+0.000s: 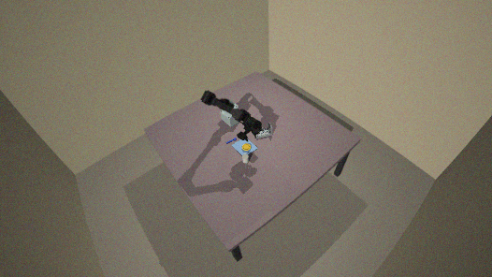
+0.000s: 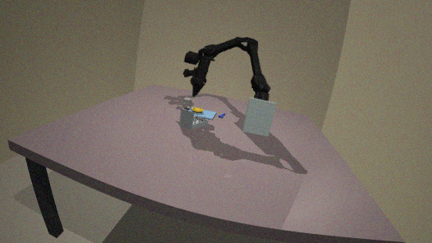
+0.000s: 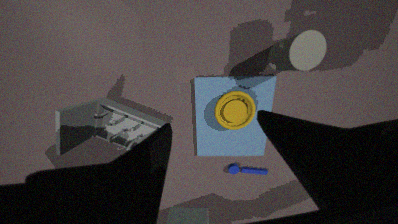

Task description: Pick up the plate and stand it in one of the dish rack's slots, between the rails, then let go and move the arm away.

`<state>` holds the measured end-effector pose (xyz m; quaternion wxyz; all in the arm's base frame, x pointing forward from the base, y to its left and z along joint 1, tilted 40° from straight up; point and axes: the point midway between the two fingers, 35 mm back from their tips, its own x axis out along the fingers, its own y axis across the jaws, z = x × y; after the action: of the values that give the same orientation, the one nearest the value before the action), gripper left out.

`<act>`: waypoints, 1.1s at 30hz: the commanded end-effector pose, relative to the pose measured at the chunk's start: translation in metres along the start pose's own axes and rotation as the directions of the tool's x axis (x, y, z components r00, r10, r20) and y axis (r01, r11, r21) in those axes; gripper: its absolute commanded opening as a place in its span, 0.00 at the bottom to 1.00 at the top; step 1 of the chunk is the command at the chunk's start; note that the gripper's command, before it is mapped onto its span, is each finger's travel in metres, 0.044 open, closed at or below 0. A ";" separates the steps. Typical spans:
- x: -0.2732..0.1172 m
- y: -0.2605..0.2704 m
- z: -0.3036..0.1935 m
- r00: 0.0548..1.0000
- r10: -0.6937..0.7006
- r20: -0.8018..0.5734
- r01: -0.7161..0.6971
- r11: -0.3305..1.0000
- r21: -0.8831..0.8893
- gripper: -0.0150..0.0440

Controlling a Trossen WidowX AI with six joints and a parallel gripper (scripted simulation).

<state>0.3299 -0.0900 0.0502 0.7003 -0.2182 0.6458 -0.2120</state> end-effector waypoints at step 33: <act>0.065 -0.040 -0.025 0.989 -0.086 -0.123 0.102 0.987 0.127 0.93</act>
<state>0.3115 -0.1570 0.0258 0.6674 -0.1855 0.6552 -0.3015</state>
